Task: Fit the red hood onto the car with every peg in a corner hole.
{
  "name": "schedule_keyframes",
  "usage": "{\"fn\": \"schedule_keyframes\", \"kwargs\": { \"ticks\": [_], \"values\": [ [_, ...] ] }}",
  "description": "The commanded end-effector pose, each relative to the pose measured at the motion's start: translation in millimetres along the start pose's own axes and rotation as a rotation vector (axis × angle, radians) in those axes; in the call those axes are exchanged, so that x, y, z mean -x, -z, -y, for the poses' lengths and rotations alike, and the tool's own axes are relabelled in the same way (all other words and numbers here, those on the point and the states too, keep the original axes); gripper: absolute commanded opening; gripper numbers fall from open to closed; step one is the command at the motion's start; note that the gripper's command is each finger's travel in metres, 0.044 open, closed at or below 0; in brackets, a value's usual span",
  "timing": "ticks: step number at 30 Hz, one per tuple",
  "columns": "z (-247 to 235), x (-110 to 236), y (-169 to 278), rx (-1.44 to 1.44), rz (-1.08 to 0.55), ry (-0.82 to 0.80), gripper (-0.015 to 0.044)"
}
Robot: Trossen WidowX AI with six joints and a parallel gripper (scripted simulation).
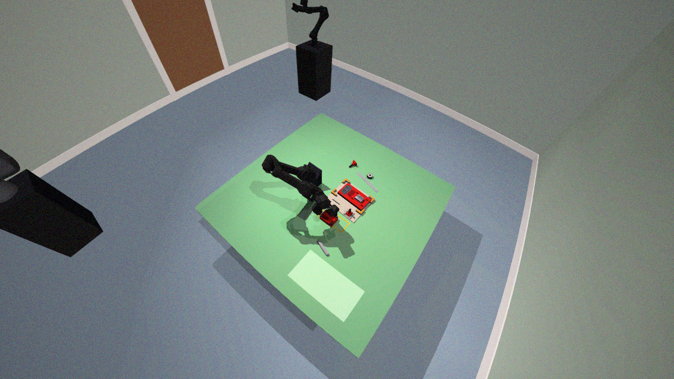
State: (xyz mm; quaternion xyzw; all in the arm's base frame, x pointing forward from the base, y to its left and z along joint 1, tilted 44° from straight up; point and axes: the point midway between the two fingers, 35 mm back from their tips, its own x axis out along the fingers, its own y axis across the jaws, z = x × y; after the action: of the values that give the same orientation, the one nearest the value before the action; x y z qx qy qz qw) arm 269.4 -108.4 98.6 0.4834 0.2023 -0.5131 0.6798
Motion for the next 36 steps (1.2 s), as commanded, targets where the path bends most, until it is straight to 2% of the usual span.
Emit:
{"fn": "schedule_keyframes", "kwargs": {
  "ticks": [1,14,25,36],
  "values": [
    [8.2,-2.5,-1.4,0.680,0.026,-0.236,0.0440],
    [10.3,5.0,-6.0,1.303,0.256,-0.405,0.0440],
    [13.5,14.8,-9.2,1.836,0.564,-0.426,0.0440],
    [13.7,15.3,-9.3,1.859,0.580,-0.424,0.0440]
  ]
}}
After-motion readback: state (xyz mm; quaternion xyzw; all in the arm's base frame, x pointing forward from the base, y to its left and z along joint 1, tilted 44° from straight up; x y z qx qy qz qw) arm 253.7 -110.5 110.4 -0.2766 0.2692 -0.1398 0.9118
